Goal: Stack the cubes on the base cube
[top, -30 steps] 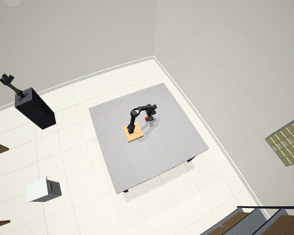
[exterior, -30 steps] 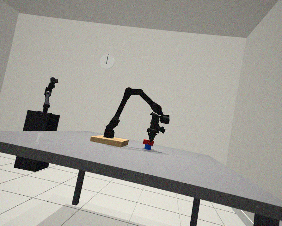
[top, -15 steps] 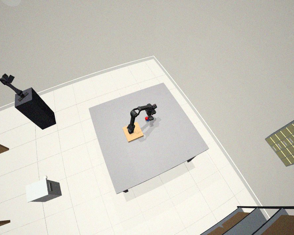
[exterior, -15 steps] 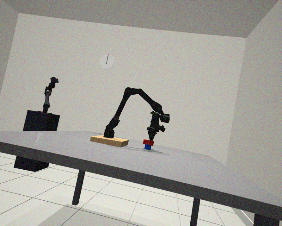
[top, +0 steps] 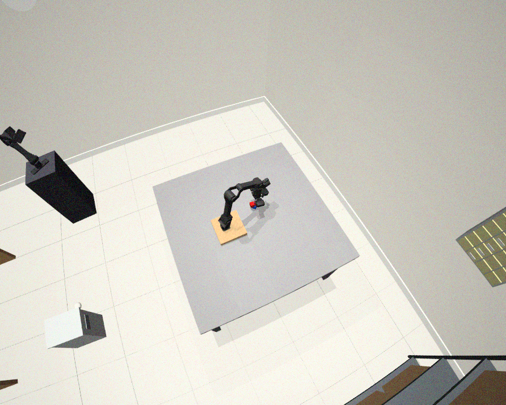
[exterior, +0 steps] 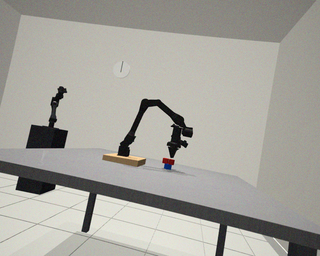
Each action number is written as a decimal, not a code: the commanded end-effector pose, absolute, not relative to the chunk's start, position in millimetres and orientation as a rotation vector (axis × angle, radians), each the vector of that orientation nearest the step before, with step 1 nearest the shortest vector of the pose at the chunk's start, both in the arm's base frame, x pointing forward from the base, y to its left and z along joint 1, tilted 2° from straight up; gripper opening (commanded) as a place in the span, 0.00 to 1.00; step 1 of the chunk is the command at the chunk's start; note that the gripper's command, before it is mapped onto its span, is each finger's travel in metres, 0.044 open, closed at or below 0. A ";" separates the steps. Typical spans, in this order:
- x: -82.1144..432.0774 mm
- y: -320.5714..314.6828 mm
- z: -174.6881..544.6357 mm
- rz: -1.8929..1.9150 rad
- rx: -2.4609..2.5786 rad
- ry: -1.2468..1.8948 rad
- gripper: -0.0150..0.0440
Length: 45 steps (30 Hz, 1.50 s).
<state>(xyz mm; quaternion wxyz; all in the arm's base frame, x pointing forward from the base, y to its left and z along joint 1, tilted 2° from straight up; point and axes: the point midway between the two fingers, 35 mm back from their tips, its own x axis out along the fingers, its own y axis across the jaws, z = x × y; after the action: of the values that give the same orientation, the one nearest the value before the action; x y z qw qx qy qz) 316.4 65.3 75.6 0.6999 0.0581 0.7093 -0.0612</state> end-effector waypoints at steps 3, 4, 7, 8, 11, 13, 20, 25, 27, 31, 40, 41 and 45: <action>318.4 65.6 85.2 -0.133 0.132 1.567 0.60; 318.4 65.6 86.1 -0.133 0.132 1.567 0.60; 318.4 65.6 88.6 -0.133 0.132 1.567 0.60; 318.4 65.6 89.4 -0.133 0.132 1.567 0.60; 318.4 65.6 91.9 -0.133 0.132 1.567 0.60; 318.4 65.6 93.6 -0.133 0.132 1.567 0.60; 318.4 65.6 99.6 -0.133 0.132 1.567 0.60; 318.4 65.6 103.9 -0.133 0.132 1.567 0.60; 318.4 65.6 105.7 -0.133 0.132 1.567 0.60; 318.5 65.6 109.2 -0.133 0.132 1.567 0.60; 318.5 65.6 117.4 -0.133 0.132 1.567 0.60; 318.5 65.6 117.7 -0.133 0.132 1.567 0.60; 318.5 65.6 117.7 -0.133 0.132 1.567 0.60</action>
<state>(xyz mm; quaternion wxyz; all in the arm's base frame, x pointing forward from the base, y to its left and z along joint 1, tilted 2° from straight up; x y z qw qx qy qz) 317.3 65.4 113.4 0.7012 0.0585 0.7080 -0.0608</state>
